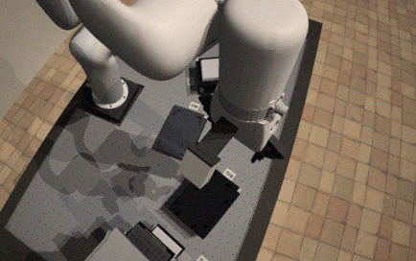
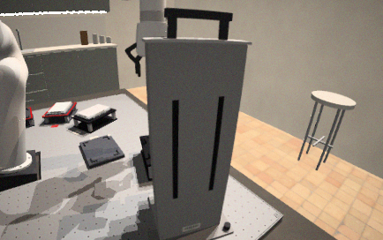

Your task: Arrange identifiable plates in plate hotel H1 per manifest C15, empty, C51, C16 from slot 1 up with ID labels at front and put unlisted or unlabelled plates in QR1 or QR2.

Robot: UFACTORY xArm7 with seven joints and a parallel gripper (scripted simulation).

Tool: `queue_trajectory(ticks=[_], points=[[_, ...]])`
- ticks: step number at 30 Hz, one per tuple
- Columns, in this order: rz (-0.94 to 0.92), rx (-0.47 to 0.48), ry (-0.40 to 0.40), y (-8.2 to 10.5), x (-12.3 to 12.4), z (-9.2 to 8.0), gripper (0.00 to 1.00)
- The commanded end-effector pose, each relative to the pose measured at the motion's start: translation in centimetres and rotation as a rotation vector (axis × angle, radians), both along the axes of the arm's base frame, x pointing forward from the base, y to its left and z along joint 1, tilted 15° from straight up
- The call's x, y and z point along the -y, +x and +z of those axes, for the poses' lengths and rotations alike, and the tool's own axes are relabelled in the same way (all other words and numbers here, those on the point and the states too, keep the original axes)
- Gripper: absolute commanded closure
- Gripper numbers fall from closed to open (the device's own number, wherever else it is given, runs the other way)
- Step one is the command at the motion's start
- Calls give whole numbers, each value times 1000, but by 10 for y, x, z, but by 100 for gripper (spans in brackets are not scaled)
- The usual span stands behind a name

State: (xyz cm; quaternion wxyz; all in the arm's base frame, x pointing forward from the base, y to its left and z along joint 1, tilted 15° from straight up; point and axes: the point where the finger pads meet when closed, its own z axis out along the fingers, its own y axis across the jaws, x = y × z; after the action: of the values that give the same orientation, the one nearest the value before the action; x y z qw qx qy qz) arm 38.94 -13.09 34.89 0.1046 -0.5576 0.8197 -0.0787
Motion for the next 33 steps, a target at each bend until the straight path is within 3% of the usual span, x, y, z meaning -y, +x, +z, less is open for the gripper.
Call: queue_trajectory(ticks=[1, 33], points=[[-1, 4, -1, 1, 1, 2, 0], [-1, 4, -1, 12, 1, -42, 0]])
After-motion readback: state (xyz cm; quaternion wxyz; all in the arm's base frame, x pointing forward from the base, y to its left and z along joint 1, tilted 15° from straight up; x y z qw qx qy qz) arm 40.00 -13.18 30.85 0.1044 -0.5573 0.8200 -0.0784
